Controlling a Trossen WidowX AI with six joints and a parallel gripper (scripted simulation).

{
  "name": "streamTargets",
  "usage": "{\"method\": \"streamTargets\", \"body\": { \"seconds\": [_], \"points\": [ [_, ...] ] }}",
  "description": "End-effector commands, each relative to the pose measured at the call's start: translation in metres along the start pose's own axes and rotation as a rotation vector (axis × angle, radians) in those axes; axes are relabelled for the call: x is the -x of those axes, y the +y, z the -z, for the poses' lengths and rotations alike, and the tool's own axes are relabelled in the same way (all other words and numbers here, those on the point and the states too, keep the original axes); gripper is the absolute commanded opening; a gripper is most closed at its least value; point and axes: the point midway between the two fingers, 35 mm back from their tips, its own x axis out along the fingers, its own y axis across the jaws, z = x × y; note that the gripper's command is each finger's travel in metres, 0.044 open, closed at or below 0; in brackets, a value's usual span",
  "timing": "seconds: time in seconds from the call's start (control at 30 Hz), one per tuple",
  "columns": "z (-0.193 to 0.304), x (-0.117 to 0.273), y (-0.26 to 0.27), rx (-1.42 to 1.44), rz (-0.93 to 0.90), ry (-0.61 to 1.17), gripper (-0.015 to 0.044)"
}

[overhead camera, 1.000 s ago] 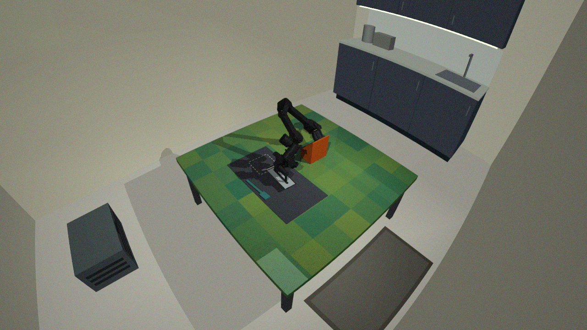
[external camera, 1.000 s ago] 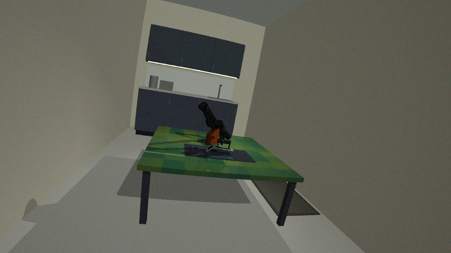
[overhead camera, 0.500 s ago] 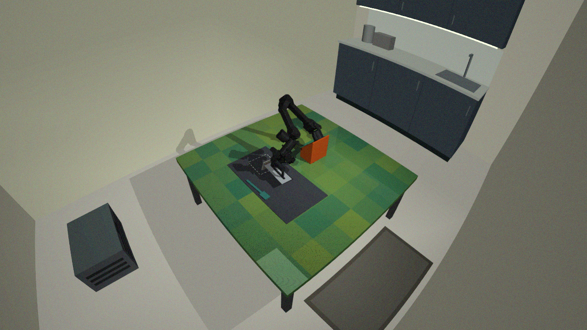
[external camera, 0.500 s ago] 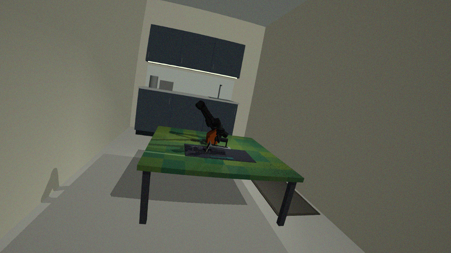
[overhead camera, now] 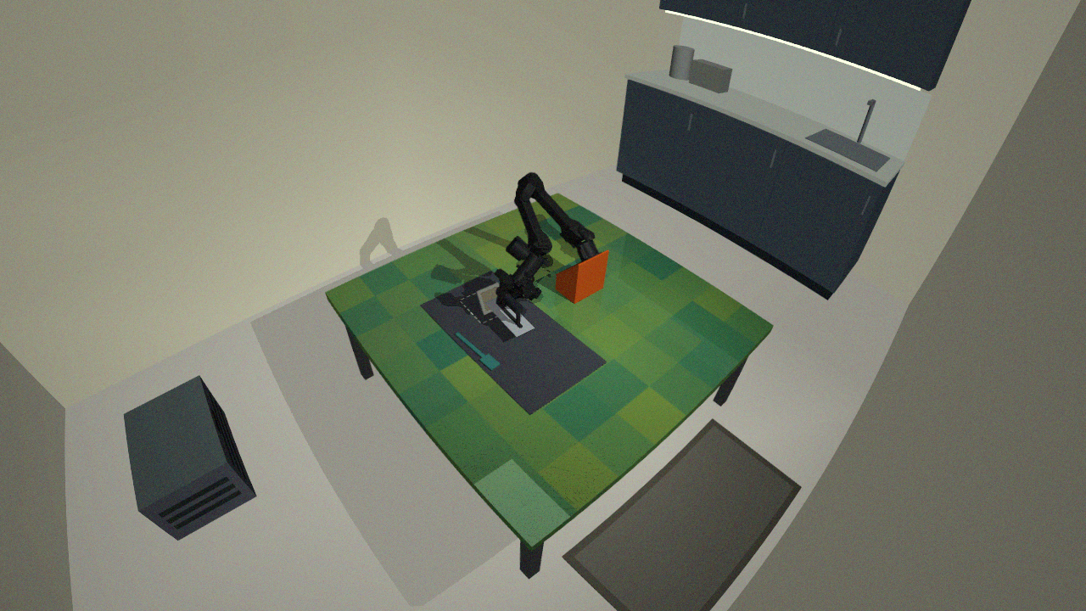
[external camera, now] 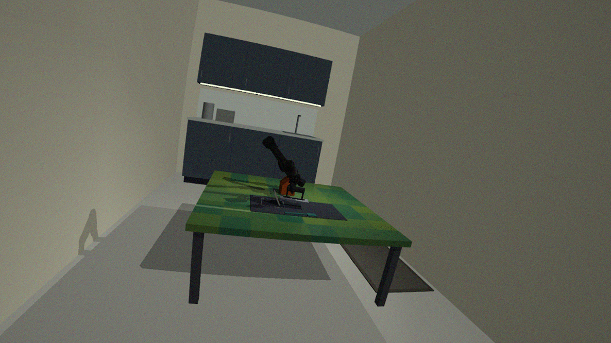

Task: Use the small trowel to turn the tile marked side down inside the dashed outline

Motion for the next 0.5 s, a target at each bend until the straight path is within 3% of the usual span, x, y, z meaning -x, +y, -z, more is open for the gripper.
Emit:
{"method": "streamTargets", "body": {
  "seconds": [0.0, 0.3, 0.47],
  "points": [
    [-0.007, 0.004, -0.007, -0.002, 0.013, -0.009, 0.0],
    [-0.056, 0.021, -0.025, -0.005, 0.015, -0.01, 0.0],
    [-0.059, 0.023, -0.027, -0.005, 0.016, -0.009, 0.0]
  ]
}}
